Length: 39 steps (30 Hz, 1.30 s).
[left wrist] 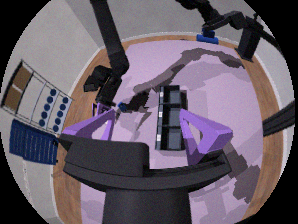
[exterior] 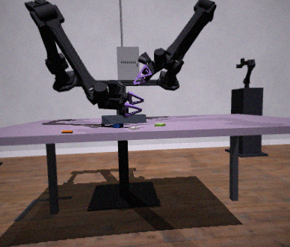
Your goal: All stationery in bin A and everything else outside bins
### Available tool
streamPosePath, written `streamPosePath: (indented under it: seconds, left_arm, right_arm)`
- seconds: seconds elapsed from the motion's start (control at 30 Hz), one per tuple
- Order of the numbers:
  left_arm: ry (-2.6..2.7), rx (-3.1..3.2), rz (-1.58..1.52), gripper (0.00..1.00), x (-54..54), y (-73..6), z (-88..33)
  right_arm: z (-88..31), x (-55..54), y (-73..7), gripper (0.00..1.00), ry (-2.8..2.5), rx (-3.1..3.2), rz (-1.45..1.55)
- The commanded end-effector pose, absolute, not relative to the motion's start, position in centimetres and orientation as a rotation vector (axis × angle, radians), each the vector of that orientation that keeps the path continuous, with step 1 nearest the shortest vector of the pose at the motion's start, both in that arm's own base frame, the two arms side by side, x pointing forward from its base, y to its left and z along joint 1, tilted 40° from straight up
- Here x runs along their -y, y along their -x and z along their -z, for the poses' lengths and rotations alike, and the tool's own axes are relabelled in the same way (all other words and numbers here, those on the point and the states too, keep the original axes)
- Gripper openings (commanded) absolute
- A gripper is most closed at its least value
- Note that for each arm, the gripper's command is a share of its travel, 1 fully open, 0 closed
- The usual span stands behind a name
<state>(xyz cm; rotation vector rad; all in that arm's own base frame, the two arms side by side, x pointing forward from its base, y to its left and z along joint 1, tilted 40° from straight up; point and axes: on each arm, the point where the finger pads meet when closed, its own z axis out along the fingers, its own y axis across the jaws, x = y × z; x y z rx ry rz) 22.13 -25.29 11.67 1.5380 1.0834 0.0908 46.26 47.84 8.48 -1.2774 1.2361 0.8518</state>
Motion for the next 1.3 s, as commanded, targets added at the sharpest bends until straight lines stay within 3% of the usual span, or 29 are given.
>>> streamPosePath:
  seconds: [0.0, 1.27]
  left_arm:
    - [-1.551, -1.092, -0.068, 1.0, 25.7, -21.4, -12.1]
    - [-1.551, -1.092, -0.068, 1.0, 26.3, -18.8, -15.3]
  right_arm:
    - [-8.9, -48.1, -46.1, 1.0, 1.278, -1.226, -0.853]
    - [-8.9, -48.1, -46.1, 1.0, 1.278, -1.226, -0.853]
